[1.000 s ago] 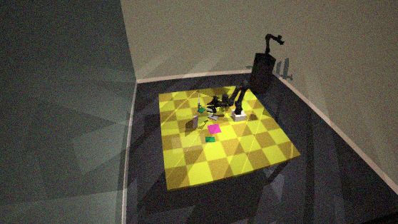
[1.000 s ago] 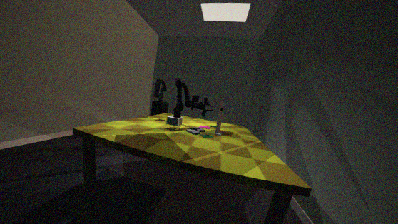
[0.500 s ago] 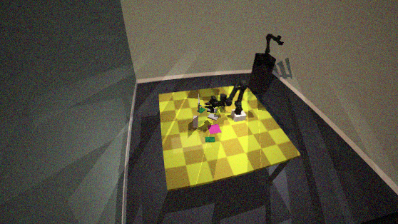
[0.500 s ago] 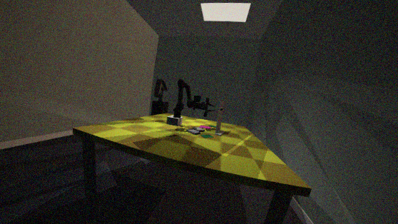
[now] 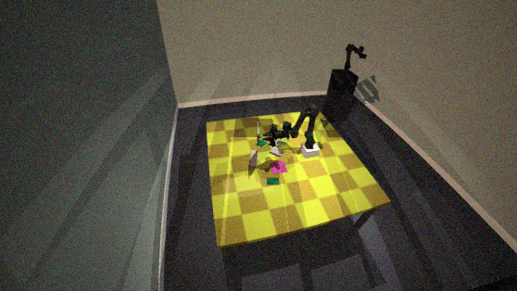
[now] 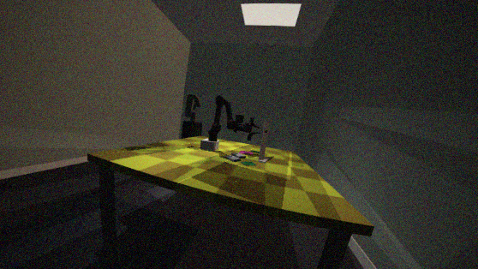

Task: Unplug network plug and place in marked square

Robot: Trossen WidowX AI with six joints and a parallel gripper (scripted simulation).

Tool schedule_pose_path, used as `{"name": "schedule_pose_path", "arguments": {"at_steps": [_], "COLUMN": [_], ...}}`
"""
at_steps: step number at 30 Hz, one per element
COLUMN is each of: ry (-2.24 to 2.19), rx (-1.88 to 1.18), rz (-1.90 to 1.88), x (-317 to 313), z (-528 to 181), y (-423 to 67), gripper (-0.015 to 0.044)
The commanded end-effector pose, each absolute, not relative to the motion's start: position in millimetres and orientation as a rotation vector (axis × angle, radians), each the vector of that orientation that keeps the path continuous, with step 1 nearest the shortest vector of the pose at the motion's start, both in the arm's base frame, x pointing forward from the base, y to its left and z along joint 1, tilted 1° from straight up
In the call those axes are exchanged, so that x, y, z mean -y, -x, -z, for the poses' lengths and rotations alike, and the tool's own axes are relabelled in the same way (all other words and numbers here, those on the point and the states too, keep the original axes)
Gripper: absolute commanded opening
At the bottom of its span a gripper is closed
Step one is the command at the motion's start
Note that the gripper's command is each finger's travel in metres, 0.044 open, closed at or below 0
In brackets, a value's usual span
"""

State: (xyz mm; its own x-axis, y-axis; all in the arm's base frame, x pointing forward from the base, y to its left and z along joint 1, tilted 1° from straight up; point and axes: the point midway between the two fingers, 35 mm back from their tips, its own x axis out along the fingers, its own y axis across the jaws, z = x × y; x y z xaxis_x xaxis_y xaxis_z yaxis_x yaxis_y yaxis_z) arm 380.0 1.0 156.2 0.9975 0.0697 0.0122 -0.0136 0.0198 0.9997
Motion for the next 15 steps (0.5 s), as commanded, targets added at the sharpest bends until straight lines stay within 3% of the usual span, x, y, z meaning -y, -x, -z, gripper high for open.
{"name": "schedule_pose_path", "arguments": {"at_steps": [1, 11, 15], "ry": [-1.556, -1.555, -1.555], "rx": [-0.048, -0.048, -0.048], "rz": [-0.066, -0.067, -0.067], "x": [-0.1, 2.9, 2.9], "z": [-155.4, -154.8, -154.8], "y": [-387.5, -400.5, -400.5], "gripper": [0.0156, 0.0156, 0.0071]}}
